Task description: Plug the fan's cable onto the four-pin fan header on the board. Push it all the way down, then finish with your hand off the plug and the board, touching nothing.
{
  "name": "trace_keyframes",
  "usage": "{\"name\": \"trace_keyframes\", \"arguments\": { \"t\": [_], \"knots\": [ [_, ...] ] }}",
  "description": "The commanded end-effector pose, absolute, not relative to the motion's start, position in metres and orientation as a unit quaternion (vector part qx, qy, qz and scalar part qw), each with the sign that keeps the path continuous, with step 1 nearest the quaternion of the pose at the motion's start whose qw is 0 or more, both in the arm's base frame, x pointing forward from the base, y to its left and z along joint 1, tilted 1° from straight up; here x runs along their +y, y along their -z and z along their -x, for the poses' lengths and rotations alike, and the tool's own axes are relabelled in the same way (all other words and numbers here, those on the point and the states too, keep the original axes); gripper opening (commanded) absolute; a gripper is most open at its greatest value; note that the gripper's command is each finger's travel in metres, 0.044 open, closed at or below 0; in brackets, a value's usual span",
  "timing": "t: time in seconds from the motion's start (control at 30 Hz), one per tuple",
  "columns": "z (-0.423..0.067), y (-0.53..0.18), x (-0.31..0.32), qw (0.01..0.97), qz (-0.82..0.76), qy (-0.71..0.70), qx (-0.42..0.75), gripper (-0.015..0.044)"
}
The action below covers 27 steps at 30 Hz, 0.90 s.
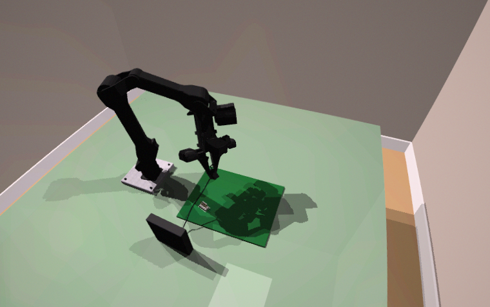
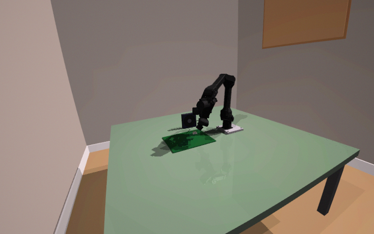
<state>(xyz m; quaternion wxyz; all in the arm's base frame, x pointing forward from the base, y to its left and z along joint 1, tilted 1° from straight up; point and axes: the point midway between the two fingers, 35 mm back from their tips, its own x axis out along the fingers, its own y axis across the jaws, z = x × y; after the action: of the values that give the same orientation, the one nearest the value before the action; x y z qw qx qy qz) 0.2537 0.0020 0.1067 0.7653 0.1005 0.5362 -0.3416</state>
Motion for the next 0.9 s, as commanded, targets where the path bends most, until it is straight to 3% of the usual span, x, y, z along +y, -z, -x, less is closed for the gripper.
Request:
{"name": "trace_keyframes", "arguments": {
  "t": [0.0, 0.87],
  "knots": [
    [-0.2527, -0.1047, 0.002, 0.779, -0.089, 0.35, 0.512, 0.0],
    [-0.2477, -0.0999, 0.0113, 0.87, -0.026, 0.376, 0.317, 0.0]
  ]
}}
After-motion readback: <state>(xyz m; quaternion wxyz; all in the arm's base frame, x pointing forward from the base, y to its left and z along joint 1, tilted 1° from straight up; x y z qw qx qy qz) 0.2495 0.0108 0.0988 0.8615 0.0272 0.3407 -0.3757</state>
